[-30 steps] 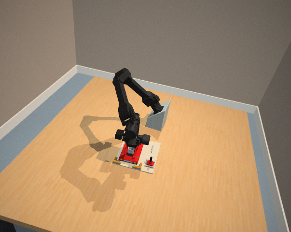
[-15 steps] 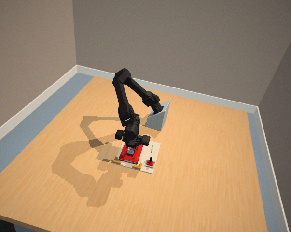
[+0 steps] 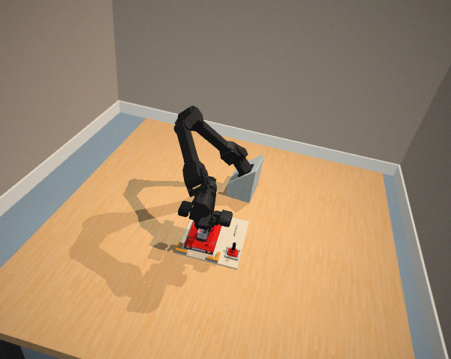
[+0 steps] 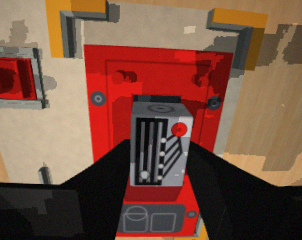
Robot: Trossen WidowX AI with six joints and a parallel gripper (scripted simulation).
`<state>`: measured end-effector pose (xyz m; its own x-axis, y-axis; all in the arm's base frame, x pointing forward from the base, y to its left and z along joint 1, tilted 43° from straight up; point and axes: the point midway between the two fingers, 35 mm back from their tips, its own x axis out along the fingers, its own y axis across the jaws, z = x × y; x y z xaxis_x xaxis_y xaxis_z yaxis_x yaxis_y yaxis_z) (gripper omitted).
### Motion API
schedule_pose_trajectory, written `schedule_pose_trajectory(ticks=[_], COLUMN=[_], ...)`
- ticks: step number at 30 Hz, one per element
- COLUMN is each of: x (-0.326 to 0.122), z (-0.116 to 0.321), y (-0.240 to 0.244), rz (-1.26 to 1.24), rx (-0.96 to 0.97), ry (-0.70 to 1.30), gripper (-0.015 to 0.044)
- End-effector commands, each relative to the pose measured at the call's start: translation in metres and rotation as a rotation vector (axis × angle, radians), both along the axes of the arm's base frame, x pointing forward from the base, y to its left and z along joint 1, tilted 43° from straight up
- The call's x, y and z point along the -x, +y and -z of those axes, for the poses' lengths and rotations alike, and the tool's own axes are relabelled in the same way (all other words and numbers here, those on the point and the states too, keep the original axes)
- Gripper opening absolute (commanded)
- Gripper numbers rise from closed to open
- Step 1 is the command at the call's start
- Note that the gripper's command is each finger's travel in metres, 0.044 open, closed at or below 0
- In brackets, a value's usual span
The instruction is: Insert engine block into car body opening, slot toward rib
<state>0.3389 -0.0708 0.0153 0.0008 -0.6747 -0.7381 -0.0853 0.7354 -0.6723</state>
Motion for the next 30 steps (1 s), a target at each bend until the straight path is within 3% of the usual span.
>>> schedule_pose_trajectory(ticks=[1,30], x=[0.0004,0.0004], z=[0.001,0.0066], y=[-0.0009,-0.0063], rz=[0.002,-0.01], rx=[0.004,0.004], ry=[-0.003,0.008], gripper=[0.0159,0.0159])
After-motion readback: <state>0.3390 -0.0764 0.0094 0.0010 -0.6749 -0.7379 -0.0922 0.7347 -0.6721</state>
